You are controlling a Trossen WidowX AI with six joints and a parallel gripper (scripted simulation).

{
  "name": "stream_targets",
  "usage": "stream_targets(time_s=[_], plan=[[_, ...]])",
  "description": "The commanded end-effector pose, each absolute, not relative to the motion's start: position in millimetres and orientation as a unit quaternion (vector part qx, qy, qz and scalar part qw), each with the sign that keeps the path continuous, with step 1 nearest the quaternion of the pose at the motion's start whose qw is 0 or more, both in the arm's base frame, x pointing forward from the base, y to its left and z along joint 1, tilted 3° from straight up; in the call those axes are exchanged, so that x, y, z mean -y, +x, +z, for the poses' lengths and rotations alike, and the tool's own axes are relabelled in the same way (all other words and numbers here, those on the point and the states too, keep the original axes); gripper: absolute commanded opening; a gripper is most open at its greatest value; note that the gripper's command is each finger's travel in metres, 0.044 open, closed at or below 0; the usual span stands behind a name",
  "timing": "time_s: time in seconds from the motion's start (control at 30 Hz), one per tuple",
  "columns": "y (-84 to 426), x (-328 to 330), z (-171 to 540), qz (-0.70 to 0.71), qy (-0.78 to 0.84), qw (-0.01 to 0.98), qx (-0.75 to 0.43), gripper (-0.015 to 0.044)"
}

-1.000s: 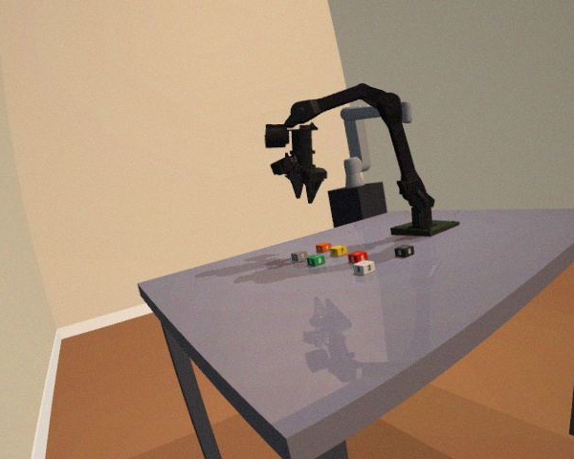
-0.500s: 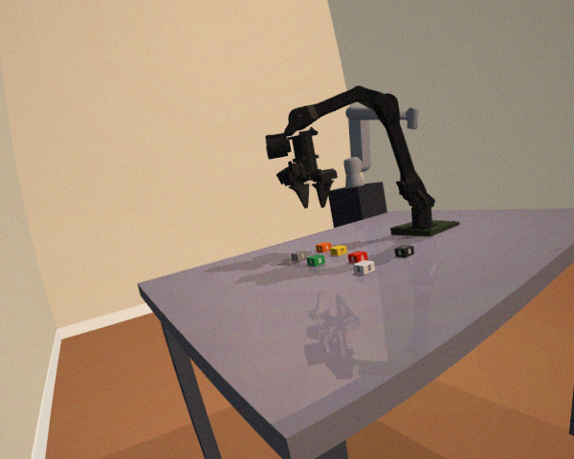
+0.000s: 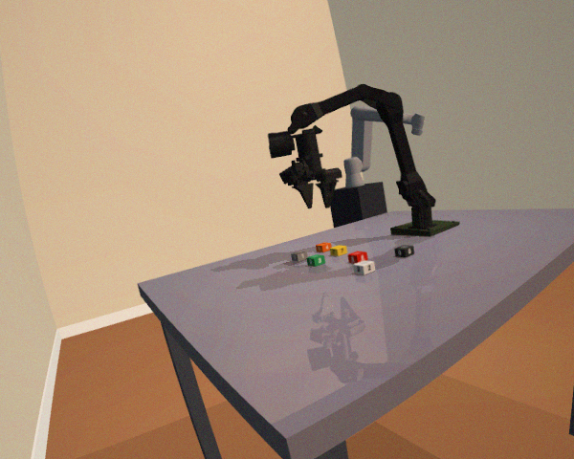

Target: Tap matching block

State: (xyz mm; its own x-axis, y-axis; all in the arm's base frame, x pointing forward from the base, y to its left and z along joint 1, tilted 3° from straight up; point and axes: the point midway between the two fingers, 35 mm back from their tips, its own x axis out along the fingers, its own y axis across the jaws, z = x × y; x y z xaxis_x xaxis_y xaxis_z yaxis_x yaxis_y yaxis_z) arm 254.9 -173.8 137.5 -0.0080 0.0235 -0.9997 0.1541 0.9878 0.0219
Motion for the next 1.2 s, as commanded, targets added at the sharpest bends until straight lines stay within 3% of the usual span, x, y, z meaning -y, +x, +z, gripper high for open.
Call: stream_targets(time_s=[0.0,0.73,1.0,1.17], plan=[[268.3,122.4,138.6,-0.037,0.061,0.703,-0.707,0.04],[269.7,112.7,138.8,-0.036,0.061,0.703,-0.707,0.04],[269.4,110.0,60.0,-0.036,0.06,0.703,-0.708,0.019],[269.3,109.7,57.8,-0.036,0.061,0.703,-0.708,0.0059]])
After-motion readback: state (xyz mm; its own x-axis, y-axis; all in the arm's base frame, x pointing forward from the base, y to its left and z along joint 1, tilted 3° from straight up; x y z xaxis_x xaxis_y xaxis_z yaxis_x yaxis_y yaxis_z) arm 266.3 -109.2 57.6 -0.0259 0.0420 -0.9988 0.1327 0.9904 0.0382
